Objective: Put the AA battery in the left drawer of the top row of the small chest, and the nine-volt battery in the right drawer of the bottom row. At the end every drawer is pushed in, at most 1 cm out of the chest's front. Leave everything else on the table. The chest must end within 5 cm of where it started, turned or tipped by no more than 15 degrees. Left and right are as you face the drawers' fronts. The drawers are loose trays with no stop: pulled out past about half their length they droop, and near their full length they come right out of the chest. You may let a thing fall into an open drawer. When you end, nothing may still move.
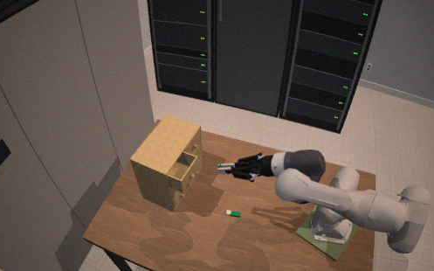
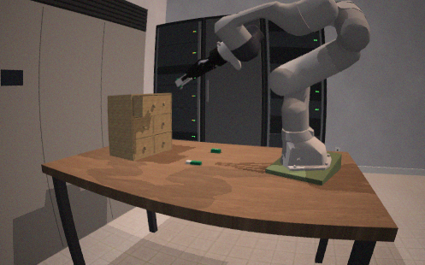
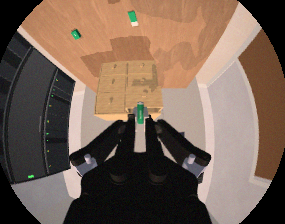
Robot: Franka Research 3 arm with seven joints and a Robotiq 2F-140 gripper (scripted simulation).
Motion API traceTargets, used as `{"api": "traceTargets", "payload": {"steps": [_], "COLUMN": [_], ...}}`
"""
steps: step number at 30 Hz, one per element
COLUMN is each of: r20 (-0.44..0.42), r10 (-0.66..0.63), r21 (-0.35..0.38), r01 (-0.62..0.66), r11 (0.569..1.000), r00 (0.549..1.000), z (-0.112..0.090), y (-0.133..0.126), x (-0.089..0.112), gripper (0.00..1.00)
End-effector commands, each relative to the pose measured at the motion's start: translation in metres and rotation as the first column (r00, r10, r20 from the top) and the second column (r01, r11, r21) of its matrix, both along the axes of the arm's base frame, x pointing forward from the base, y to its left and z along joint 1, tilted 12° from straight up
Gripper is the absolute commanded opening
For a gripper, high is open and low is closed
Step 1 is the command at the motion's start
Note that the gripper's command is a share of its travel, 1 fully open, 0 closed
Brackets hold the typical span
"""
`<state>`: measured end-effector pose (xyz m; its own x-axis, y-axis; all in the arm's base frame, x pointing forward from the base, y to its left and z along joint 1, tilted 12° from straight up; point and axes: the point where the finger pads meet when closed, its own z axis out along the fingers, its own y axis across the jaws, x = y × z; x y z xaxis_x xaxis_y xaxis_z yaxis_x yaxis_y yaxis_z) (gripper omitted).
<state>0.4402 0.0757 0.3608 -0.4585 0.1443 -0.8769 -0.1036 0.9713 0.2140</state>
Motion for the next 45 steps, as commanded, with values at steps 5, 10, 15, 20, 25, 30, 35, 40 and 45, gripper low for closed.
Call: {"api": "traceTargets", "payload": {"steps": [5,10,15,20,25,30,35,40,45], "r20": [0.005,0.003,0.001,0.001,0.001,0.000,-0.001,-0.001,-0.001], "r10": [-0.006,-0.013,-0.019,-0.019,-0.019,-0.023,-0.024,-0.024,-0.024], "r21": [-0.008,-0.012,-0.015,-0.015,-0.015,-0.017,-0.018,-0.018,-0.018], "r01": [0.006,0.013,0.019,0.019,0.019,0.023,0.024,0.024,0.024], "r11": [1.000,1.000,1.000,1.000,1.000,1.000,1.000,1.000,1.000], "r00": [1.000,1.000,1.000,1.000,1.000,1.000,1.000,1.000,1.000], "z": [-0.0015,-0.0051,-0.0083,-0.0083,-0.0083,-0.0102,-0.0110,-0.0110,-0.0108], "y": [-0.0026,-0.0042,-0.0055,-0.0055,-0.0055,-0.0063,-0.0066,-0.0066,-0.0064], "x": [-0.0009,-0.0027,-0.0043,-0.0043,-0.0043,-0.0053,-0.0056,-0.0048,-0.0024], "gripper": [0.06,0.06,0.06,0.06,0.06,0.06,0.06,0.06,0.06]}}
